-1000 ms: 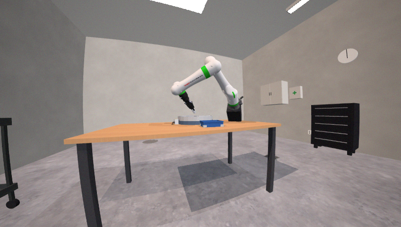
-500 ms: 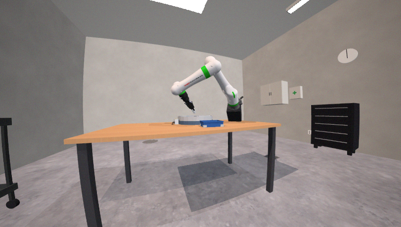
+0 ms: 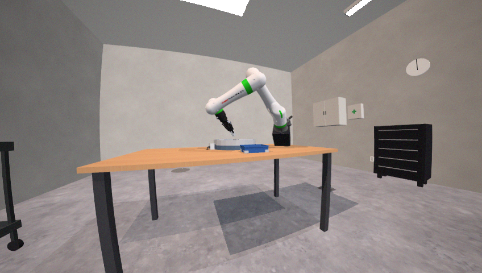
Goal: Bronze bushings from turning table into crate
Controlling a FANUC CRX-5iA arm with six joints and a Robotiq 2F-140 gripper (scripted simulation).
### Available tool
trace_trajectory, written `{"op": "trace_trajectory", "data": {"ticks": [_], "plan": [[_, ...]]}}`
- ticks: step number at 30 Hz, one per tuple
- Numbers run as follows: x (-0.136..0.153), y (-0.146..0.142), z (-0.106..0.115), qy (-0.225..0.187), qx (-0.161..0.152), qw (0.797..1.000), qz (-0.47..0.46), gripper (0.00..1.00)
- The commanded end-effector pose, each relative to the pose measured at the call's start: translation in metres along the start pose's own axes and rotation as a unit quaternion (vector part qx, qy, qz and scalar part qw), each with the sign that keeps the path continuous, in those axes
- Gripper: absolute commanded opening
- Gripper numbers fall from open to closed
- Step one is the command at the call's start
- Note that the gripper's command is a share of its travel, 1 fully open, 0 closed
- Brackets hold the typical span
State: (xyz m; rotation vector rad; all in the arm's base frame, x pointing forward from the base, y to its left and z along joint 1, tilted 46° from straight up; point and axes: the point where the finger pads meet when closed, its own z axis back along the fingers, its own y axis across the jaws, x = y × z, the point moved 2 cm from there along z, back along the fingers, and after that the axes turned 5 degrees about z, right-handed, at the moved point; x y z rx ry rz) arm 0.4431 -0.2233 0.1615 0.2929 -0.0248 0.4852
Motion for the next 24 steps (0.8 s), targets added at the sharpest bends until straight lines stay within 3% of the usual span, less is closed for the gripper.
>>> {"op": "trace_trajectory", "data": {"ticks": [1,9,10,24], "plan": [[-0.0001,-0.0001,0.0002,0.000,0.000,1.000,0.000,0.07],[-0.0001,-0.0001,0.0002,0.000,0.000,1.000,0.000,0.07],[-0.0001,-0.0001,0.0002,0.000,0.000,1.000,0.000,0.24],[-0.0077,0.0014,-0.0057,-0.016,-0.014,0.999,0.032,0.24]]}}
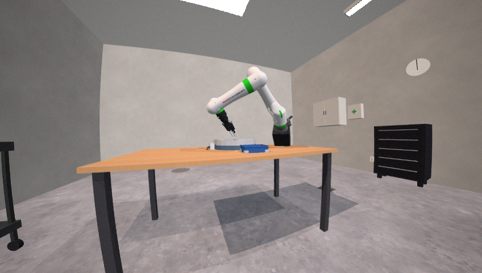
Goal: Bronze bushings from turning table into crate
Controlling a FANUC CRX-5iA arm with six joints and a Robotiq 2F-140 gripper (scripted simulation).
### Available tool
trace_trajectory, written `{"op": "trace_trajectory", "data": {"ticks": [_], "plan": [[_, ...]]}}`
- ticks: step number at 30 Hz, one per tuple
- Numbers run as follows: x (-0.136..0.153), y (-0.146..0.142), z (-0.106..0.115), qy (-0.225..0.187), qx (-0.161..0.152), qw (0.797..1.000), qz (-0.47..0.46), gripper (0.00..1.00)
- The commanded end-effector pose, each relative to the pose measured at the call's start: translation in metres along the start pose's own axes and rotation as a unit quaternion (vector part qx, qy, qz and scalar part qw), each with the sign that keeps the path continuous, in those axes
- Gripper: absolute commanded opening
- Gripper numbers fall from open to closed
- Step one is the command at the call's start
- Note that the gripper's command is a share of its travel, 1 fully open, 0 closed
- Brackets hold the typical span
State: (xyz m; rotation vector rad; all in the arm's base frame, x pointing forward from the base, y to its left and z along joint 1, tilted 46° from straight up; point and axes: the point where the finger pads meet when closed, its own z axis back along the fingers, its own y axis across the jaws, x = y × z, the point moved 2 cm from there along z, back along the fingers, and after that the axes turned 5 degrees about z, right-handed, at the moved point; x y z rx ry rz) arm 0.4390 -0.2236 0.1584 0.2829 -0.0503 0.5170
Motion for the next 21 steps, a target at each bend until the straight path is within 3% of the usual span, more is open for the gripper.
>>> {"op": "trace_trajectory", "data": {"ticks": [1,13,21], "plan": [[-0.005,0.001,-0.004,-0.011,-0.010,1.000,0.022,0.24],[-0.030,0.009,-0.023,-0.064,-0.054,0.988,0.127,0.24],[-0.056,0.018,-0.043,-0.118,-0.092,0.962,0.229,0.24]]}}
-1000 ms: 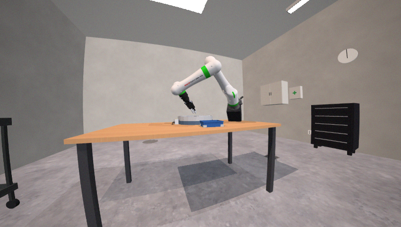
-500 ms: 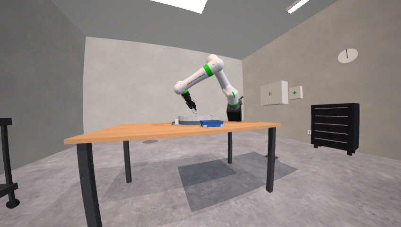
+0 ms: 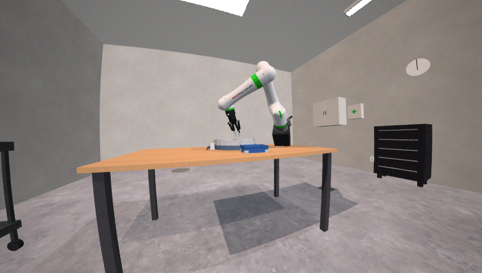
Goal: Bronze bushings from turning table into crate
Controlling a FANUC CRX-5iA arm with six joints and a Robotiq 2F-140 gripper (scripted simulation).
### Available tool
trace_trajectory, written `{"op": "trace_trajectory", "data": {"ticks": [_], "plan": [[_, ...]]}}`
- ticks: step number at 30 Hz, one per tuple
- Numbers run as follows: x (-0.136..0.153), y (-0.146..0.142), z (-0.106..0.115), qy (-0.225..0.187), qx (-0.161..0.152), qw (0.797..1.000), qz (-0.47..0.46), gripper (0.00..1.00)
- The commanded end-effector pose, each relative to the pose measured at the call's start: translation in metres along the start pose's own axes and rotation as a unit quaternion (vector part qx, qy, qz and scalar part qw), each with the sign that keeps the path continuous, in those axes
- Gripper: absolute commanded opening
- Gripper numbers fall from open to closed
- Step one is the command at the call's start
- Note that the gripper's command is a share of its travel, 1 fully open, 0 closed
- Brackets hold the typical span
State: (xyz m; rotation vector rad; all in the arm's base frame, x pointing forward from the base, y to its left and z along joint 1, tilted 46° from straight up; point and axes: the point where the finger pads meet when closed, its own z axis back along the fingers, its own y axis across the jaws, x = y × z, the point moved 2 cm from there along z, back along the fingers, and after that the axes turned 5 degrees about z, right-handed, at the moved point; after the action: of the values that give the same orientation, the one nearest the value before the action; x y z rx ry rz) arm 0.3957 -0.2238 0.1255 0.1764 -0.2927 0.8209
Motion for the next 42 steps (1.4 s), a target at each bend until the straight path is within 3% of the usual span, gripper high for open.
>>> {"op": "trace_trajectory", "data": {"ticks": [1,9,24,42], "plan": [[-0.017,0.013,-0.009,-0.047,-0.028,0.996,0.075,0.24],[-0.034,0.026,-0.020,-0.086,-0.058,0.983,0.151,0.24],[-0.070,0.052,-0.041,-0.163,-0.121,0.932,0.301,0.24],[-0.086,0.062,-0.051,-0.194,-0.146,0.900,0.362,0.24]]}}
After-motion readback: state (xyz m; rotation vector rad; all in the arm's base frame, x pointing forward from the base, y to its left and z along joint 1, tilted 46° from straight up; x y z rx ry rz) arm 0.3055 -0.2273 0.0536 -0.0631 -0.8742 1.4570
